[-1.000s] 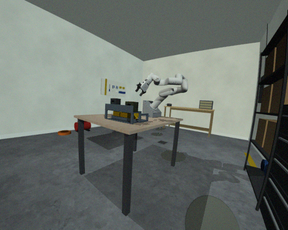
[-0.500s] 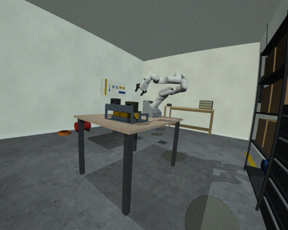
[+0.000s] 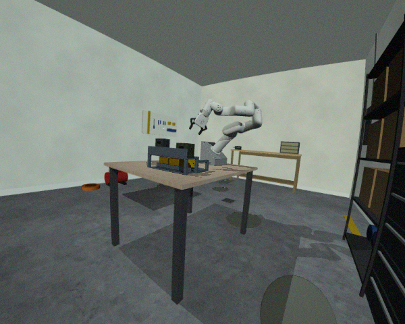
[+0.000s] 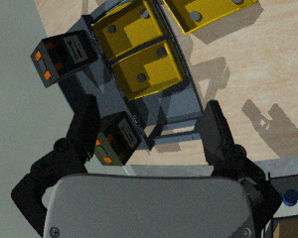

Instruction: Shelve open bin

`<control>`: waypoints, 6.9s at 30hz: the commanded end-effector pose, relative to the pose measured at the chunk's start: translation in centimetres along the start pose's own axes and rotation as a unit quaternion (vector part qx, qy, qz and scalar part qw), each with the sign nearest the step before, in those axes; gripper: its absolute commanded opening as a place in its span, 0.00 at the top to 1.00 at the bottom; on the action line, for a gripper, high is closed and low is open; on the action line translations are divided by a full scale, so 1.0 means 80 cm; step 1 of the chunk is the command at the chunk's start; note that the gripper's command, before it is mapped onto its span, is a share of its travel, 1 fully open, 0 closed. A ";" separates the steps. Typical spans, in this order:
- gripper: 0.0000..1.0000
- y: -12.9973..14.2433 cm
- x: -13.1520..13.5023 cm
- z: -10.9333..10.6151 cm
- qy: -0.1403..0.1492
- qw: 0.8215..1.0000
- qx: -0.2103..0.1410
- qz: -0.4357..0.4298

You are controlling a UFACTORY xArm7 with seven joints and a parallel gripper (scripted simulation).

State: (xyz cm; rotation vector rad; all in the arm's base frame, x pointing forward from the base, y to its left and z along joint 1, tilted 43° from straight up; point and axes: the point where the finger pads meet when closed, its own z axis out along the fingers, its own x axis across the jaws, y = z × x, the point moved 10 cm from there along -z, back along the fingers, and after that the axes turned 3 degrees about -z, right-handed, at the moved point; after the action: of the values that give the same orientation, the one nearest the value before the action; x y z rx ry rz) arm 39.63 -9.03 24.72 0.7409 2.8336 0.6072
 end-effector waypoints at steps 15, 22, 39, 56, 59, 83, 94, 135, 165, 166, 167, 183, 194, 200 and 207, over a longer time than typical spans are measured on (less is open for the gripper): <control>0.00 -0.003 -0.020 0.000 0.075 0.985 0.000 0.153; 0.00 -0.003 -0.020 0.000 0.075 0.985 0.000 0.153; 0.00 -0.009 -0.032 0.003 0.126 0.955 -0.001 0.267; 0.00 -0.018 -0.042 0.007 0.176 0.910 -0.002 0.376; 0.00 -0.018 -0.042 0.007 0.176 0.910 -0.002 0.376; 0.00 -0.030 -0.049 0.012 0.229 0.841 -0.003 0.490; 0.00 -0.030 -0.049 0.012 0.229 0.841 -0.003 0.490; 0.00 -0.030 -0.049 0.012 0.229 0.841 -0.003 0.490; 0.00 -0.030 -0.049 0.012 0.228 0.866 -0.015 0.445; 0.00 -0.030 -0.049 0.012 0.228 0.874 -0.019 0.429; 0.00 -0.030 -0.049 0.012 0.227 0.881 -0.023 0.413; 0.00 -0.078 -0.052 0.025 0.227 0.881 -0.023 0.414; 0.00 -0.090 -0.053 0.029 0.227 0.881 -0.023 0.413; 0.00 -0.137 -0.056 0.042 0.227 0.881 -0.023 0.413; 0.00 -0.149 -0.057 0.046 0.227 0.881 -0.023 0.413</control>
State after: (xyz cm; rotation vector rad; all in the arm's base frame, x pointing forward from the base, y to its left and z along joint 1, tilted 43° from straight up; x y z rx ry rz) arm 39.16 -19.26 16.61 2.0799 2.7437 1.0587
